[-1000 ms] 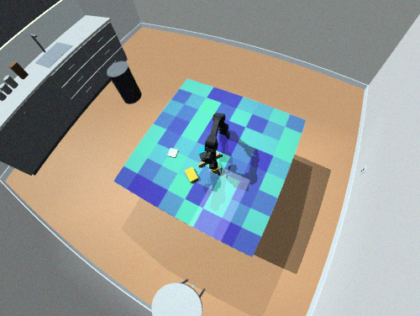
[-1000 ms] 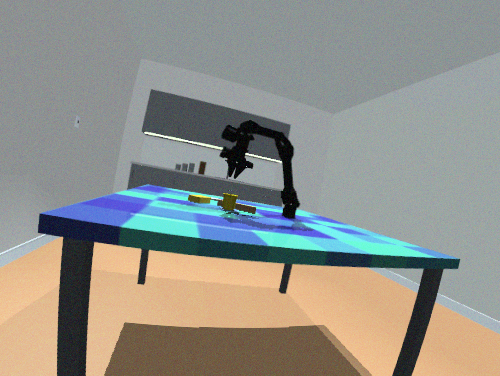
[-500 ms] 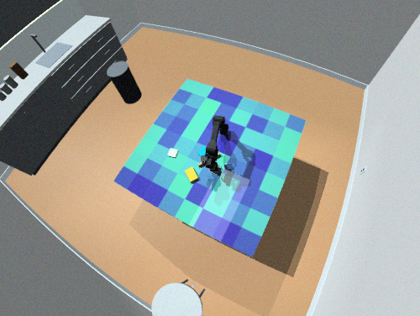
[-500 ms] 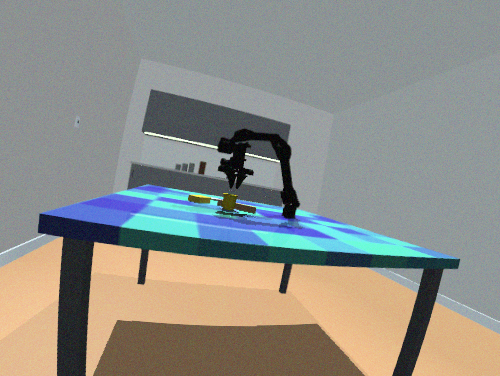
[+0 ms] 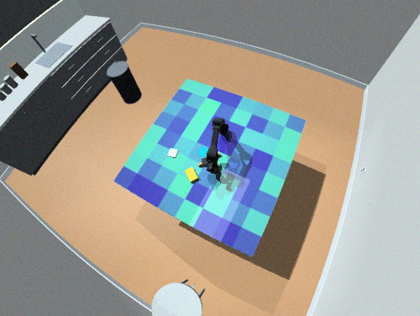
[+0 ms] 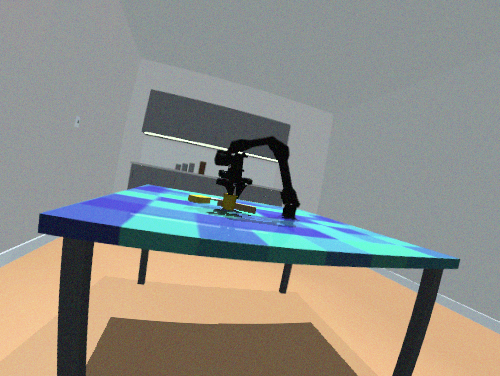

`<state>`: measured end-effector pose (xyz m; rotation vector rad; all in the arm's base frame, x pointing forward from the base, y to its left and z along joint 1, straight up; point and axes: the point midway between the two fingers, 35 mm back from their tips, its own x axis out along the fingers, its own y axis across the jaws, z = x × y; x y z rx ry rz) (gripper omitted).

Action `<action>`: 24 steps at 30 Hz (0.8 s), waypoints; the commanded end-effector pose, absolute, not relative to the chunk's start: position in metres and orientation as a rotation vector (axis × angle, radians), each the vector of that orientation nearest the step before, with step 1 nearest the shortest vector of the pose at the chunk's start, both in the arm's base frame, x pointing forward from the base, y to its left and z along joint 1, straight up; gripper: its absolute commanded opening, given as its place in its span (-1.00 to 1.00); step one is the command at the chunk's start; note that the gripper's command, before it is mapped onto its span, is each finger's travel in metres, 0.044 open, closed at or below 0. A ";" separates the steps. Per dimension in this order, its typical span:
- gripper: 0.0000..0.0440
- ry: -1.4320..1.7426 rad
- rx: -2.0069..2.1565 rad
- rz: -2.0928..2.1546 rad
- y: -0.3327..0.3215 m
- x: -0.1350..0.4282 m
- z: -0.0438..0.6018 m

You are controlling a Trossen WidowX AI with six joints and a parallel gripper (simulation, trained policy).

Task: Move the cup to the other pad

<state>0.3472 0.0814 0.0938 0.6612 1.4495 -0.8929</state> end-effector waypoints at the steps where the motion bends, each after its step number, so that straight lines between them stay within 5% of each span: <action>1: -0.13 1.466 0.633 -0.893 0.080 0.345 0.077; 5: -0.18 1.485 0.610 -0.876 0.081 0.343 0.064; 13: -0.98 1.489 0.567 -0.840 0.076 0.340 0.060; 24: -1.00 1.475 0.592 -0.841 0.067 0.333 0.086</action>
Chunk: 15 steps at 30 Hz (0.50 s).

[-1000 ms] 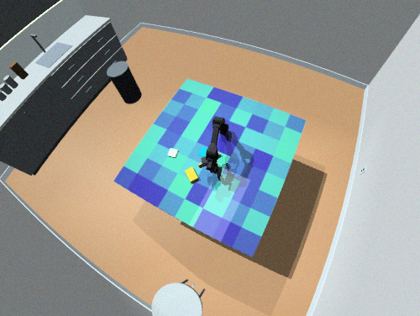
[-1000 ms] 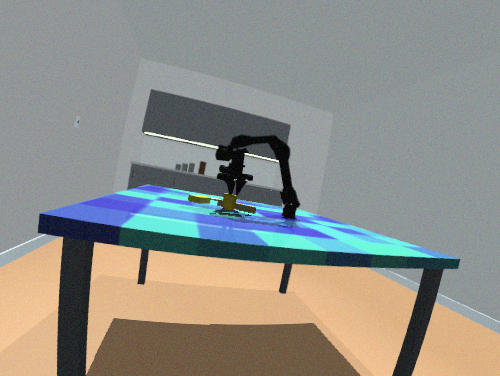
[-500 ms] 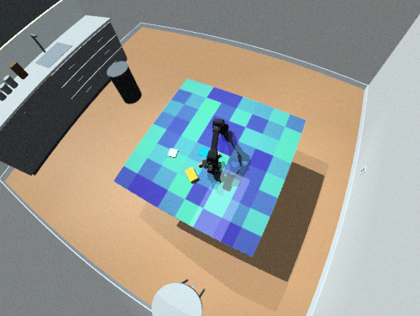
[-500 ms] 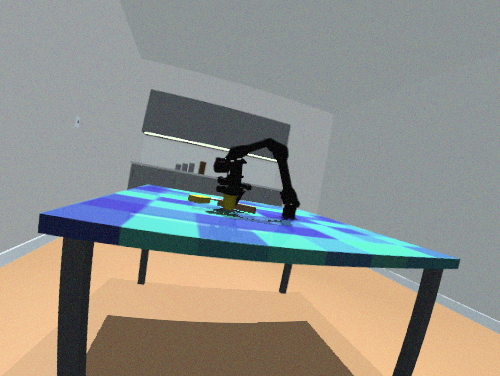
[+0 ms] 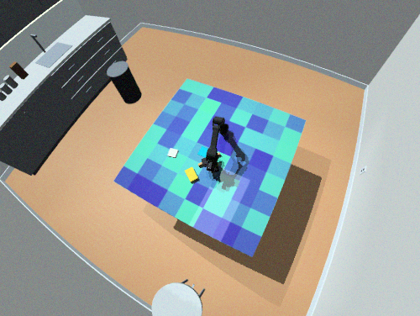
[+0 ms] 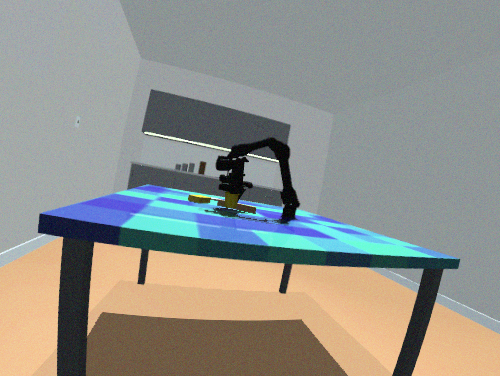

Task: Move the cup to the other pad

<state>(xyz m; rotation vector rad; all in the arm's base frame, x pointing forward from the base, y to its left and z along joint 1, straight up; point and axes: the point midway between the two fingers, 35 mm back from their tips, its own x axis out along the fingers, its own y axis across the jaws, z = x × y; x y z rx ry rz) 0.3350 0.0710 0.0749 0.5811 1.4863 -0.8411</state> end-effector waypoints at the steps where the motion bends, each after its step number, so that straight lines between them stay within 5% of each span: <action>1: -1.00 1.472 0.599 -0.843 0.065 0.331 0.090; 15: -1.00 1.404 0.727 -0.887 0.038 0.321 0.136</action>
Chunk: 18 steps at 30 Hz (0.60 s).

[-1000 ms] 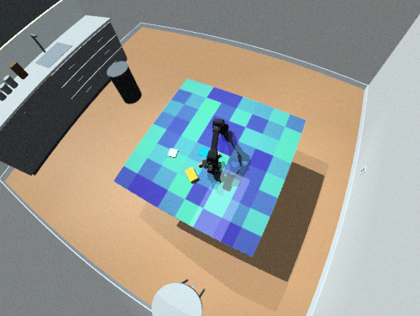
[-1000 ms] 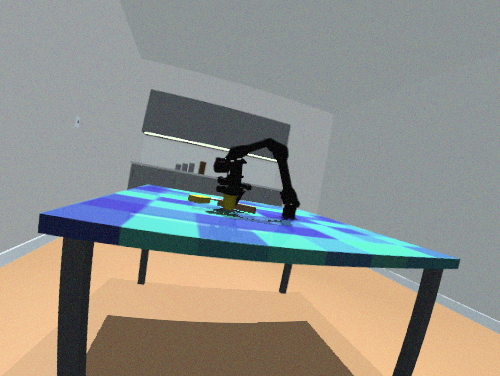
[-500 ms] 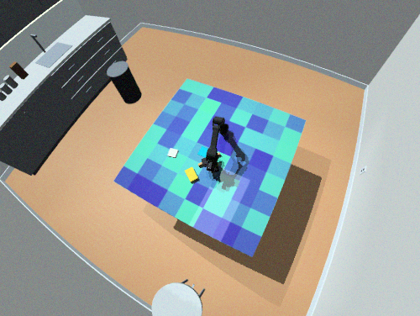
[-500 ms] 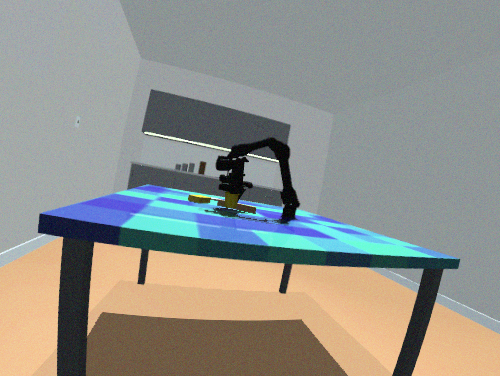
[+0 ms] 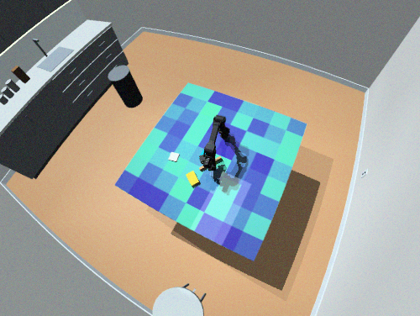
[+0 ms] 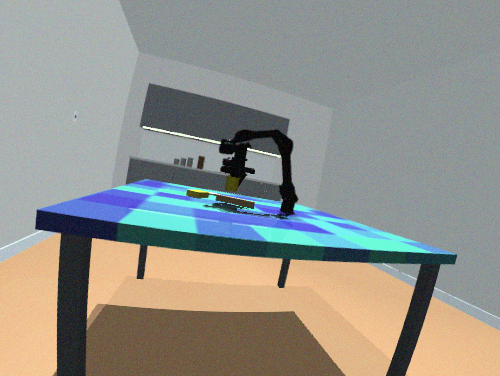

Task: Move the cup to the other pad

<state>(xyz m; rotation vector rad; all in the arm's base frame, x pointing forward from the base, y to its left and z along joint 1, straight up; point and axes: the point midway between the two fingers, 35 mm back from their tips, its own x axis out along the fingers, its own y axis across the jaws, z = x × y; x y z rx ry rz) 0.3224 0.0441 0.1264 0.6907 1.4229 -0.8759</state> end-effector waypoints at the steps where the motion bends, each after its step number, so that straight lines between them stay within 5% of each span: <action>1: -1.00 1.398 0.736 -0.891 0.036 0.321 0.138; 18: -1.00 1.293 0.866 -0.955 -0.005 0.317 0.152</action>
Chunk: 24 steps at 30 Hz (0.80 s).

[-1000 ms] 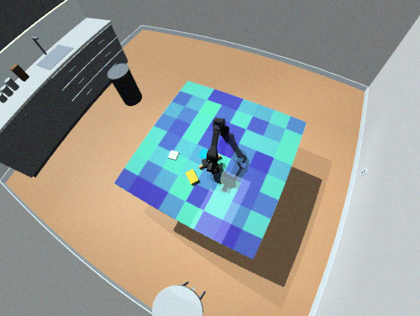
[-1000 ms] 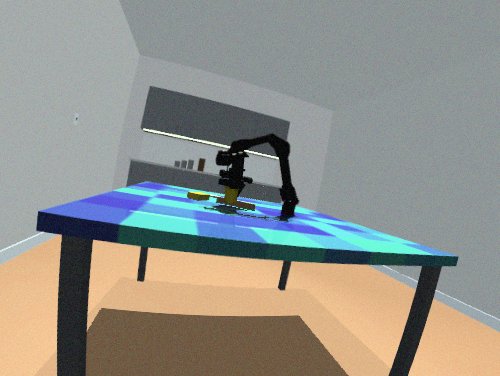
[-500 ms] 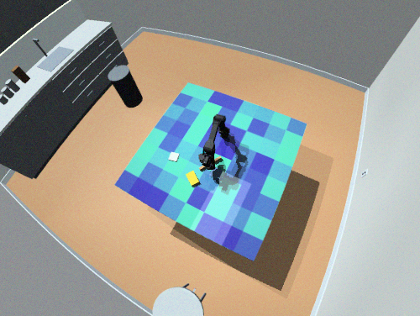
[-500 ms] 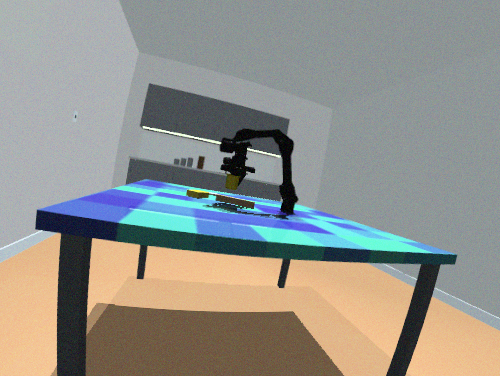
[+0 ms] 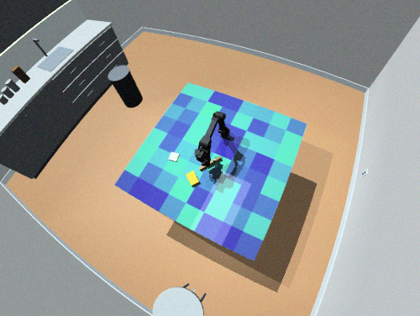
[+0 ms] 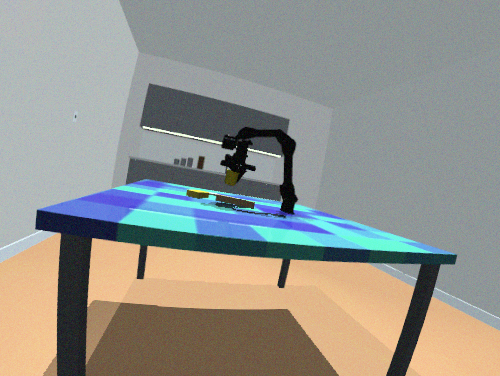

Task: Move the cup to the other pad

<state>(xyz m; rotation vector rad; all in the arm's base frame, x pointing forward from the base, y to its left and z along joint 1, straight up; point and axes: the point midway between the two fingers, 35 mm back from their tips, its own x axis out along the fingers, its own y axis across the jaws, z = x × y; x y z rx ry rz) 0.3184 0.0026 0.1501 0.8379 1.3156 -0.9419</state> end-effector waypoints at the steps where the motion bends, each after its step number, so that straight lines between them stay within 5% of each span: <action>1: -1.00 1.287 0.872 -0.959 -0.007 0.317 0.152; 24: -1.00 1.173 0.994 -1.042 -0.051 0.298 0.142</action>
